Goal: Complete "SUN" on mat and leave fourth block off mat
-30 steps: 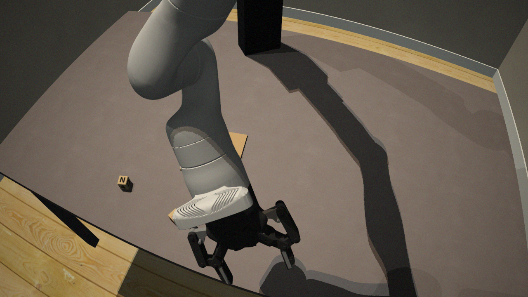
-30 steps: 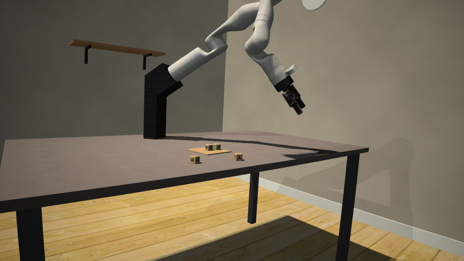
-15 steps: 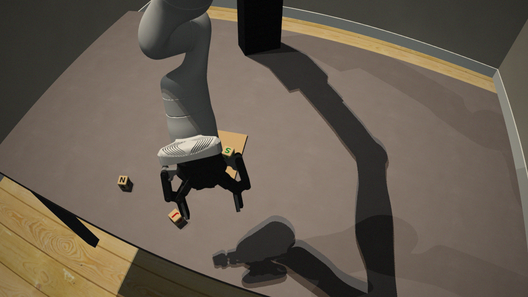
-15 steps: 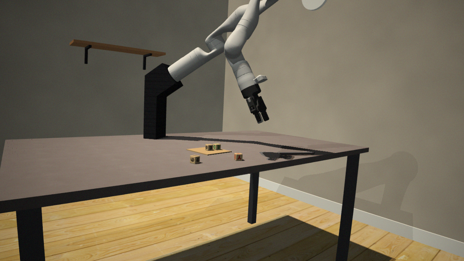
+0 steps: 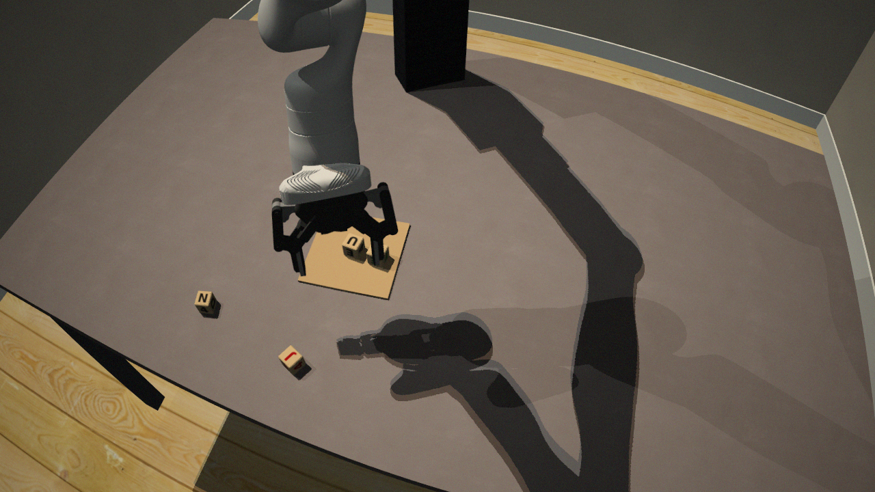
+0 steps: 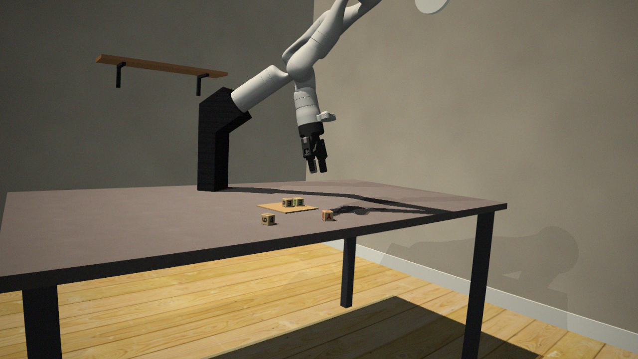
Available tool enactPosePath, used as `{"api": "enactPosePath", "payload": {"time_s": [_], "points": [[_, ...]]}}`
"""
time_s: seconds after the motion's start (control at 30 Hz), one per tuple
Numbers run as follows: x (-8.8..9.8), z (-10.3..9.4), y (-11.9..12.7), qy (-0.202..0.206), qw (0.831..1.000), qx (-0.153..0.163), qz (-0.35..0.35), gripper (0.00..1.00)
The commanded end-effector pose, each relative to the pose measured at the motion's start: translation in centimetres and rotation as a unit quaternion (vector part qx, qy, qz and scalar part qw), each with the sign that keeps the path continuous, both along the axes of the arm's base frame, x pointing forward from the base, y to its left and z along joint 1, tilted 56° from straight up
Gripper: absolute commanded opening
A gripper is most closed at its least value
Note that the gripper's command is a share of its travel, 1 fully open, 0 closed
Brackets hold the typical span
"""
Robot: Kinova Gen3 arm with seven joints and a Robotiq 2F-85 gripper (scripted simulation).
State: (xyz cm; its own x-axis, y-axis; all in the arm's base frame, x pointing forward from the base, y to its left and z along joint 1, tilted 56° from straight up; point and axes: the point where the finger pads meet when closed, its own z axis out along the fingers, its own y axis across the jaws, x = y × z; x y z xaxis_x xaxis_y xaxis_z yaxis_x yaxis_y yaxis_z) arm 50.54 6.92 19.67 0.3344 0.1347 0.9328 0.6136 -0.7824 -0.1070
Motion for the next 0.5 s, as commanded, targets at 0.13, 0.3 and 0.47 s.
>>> {"api": "enactPosePath", "payload": {"time_s": [0.13, 0.3, 0.47], "points": [[-3.5, -4.6, 0.1, 0.035, 0.999, -0.03, 0.012, 1.0], [-4.8, -6.1, 0.0, 0.045, 0.998, -0.045, 0.017, 1.0], [-6.7, -8.0, -0.1, 0.059, 0.996, -0.064, 0.027, 1.0]]}}
